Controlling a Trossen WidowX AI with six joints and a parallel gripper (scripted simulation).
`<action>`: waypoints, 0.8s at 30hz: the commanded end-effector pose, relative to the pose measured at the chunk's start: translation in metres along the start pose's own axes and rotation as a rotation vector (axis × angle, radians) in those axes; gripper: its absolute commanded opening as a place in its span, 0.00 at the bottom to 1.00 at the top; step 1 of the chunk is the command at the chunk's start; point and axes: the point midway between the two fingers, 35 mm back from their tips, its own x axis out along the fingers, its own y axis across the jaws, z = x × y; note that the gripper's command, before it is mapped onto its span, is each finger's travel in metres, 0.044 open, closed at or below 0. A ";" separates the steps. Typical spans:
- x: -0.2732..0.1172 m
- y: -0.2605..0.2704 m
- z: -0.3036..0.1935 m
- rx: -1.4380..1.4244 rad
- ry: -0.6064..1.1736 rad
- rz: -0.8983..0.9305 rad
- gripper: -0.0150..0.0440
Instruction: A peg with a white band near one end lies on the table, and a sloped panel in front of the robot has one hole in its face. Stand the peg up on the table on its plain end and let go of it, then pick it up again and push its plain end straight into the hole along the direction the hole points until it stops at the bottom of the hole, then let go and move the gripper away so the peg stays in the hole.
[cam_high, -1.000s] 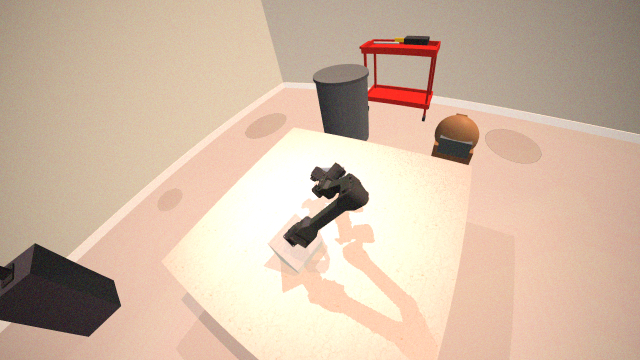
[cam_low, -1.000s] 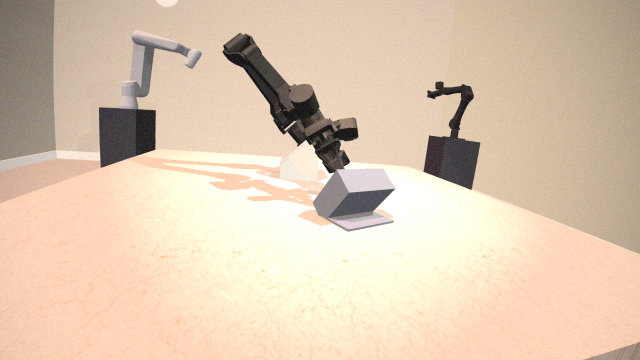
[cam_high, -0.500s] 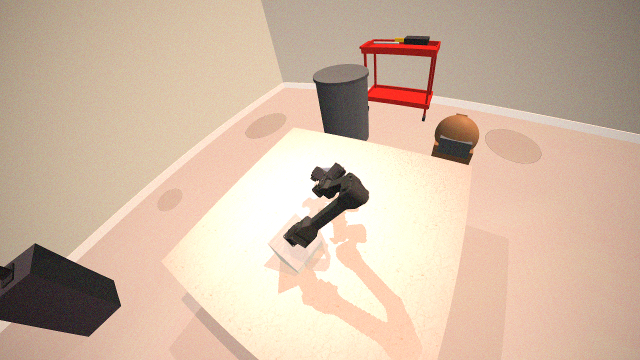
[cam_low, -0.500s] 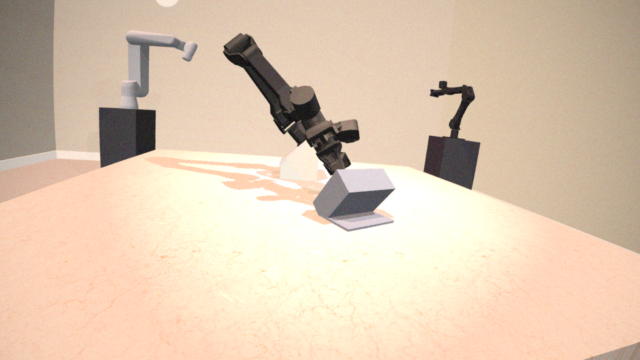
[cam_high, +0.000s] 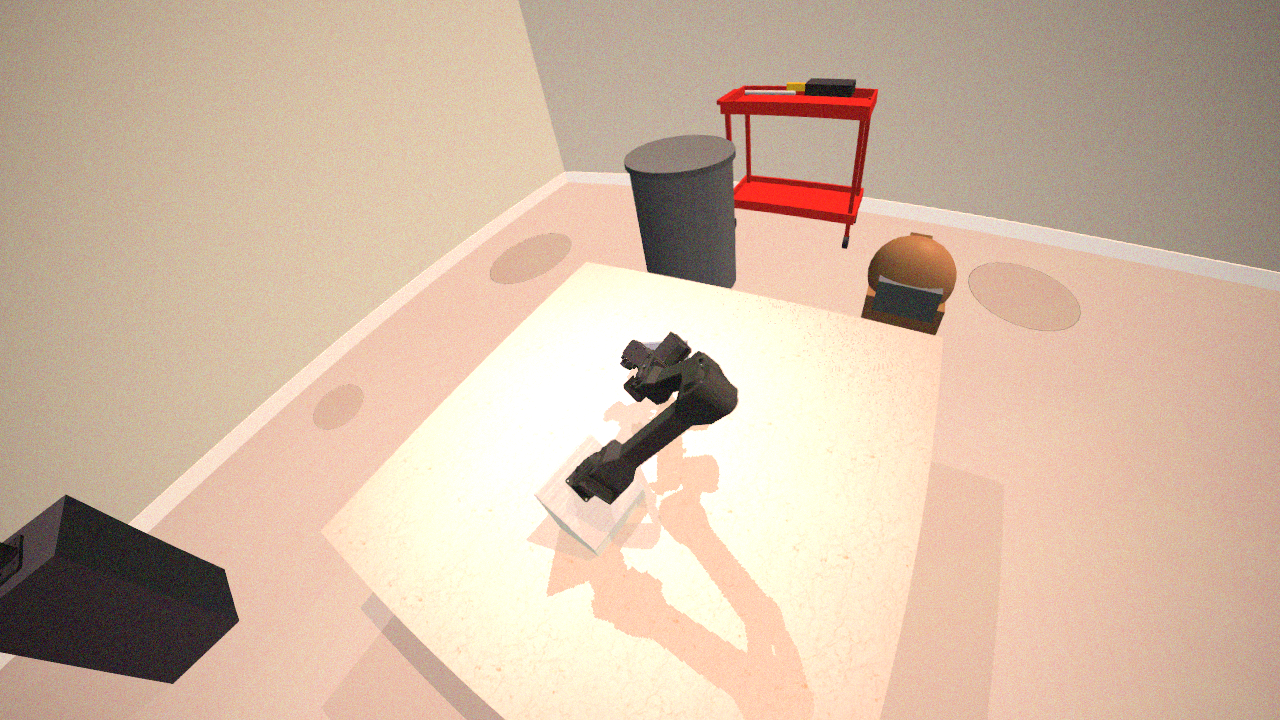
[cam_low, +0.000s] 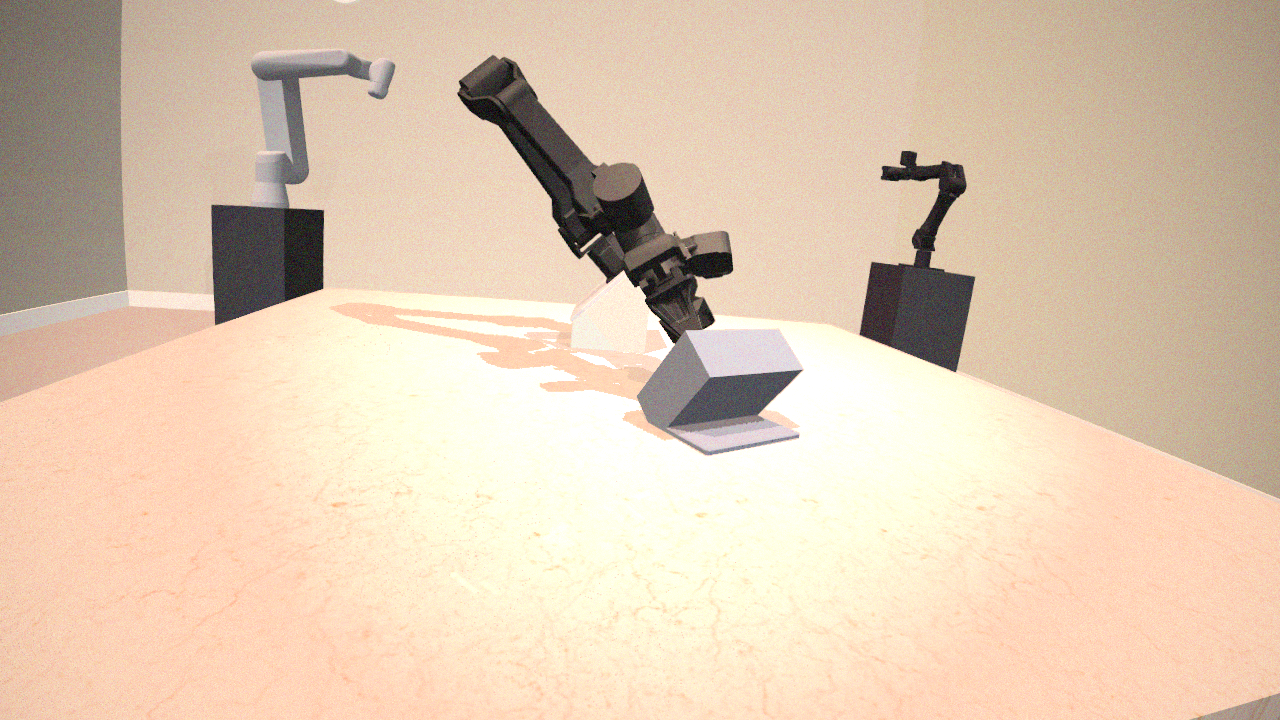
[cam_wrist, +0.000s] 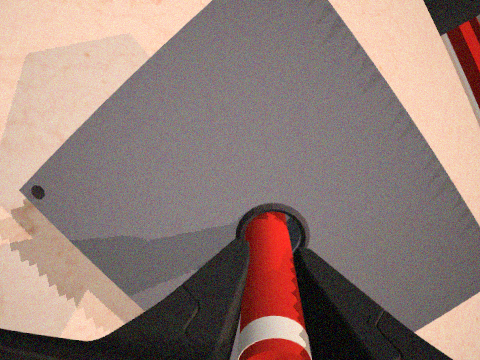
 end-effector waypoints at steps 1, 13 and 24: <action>0.000 0.000 0.000 0.000 0.000 0.001 0.25; 0.000 0.000 0.000 0.000 0.000 0.001 0.74; -0.007 -0.001 0.000 0.000 -0.001 0.000 1.00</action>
